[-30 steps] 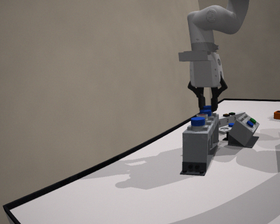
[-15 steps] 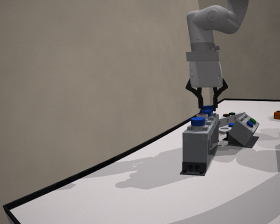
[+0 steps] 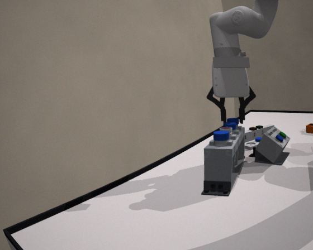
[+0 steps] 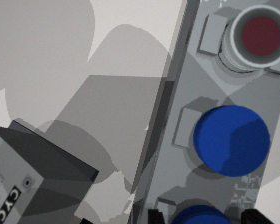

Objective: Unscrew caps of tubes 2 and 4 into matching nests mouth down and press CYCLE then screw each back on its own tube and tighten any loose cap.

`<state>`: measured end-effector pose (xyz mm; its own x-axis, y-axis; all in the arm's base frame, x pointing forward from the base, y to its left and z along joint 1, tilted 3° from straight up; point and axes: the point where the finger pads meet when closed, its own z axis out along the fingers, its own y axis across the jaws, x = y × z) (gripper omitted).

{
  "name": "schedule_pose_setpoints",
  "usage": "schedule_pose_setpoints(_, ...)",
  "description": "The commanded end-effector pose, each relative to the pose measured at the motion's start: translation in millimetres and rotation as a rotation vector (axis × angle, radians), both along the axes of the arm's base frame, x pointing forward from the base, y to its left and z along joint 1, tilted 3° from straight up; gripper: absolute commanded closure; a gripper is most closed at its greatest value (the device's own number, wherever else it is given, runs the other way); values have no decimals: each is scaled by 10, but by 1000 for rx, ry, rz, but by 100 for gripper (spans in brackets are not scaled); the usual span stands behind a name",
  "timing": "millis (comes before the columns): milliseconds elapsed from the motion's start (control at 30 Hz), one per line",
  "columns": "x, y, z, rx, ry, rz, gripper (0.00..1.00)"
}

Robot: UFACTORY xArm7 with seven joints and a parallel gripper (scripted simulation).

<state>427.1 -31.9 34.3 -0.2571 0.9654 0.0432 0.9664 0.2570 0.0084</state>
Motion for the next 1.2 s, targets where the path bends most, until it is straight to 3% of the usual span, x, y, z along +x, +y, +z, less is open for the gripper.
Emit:
schedule_pose_setpoints(0,19,2,16,1,-5,0,54)
schedule_pose_setpoints(100,19,1,20,1,-1,-83,54)
schedule_pose_setpoints(167,19,0,30,0,6,-249,54)
schedule_pose_setpoints(733,22,-6,86,1,7,-261,54)
schedule_pose_setpoints(767,22,-5,86,1,7,-261,100)
schedule_pose_setpoints(1167,22,-5,86,1,7,-261,100)
